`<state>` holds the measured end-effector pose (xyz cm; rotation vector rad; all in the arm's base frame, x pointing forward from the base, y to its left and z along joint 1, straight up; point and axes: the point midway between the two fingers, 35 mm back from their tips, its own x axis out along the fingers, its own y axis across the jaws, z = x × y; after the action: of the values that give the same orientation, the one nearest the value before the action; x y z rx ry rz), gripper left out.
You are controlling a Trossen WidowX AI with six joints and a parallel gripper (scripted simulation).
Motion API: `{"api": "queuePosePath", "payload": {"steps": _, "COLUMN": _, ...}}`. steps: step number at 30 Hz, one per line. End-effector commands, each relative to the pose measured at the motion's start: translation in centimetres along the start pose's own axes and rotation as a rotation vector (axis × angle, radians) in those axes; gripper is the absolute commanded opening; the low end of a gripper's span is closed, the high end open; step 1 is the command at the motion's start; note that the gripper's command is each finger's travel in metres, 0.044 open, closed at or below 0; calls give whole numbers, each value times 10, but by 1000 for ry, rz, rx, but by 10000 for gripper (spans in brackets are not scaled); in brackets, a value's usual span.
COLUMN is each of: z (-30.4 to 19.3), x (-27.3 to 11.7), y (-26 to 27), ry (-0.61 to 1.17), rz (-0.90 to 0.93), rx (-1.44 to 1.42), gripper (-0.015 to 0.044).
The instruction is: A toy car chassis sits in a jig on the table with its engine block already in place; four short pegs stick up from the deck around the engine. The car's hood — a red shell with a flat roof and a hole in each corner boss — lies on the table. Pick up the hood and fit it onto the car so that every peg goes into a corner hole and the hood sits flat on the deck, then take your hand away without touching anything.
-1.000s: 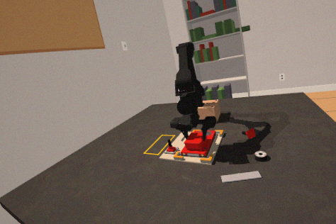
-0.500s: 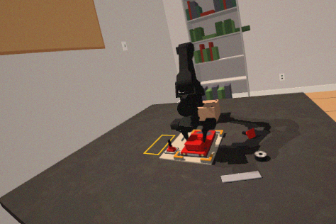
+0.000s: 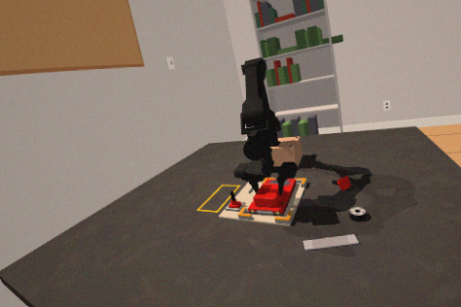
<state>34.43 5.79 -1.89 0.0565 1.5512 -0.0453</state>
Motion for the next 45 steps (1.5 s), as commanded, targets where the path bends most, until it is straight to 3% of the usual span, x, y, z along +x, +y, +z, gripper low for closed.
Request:
{"api": "queuePosePath", "payload": {"steps": 1, "z": 0, "x": 0, "y": 0, "ry": 0, "rz": 0, "rx": 0, "gripper": 184}}
{"api": "queuePosePath", "payload": {"steps": 11, "z": 0, "x": 0, "y": 0, "ry": 0, "rz": 0, "rx": 0, "gripper": 440}}
{"api": "queuePosePath", "payload": {"steps": 15, "z": 1, "x": -13, "y": 0, "ry": -1, "rz": 0, "rx": 0, "gripper": 440}}
{"api": "queuePosePath", "payload": {"steps": 22, "z": 0, "x": -71, "y": 0, "ry": -1, "rz": 1, "rx": 0, "gripper": 440}}
{"api": "queuePosePath", "payload": {"steps": 45, "z": 0, "x": -71, "y": 0, "ry": -1, "rz": 1, "rx": 0, "gripper": 440}}
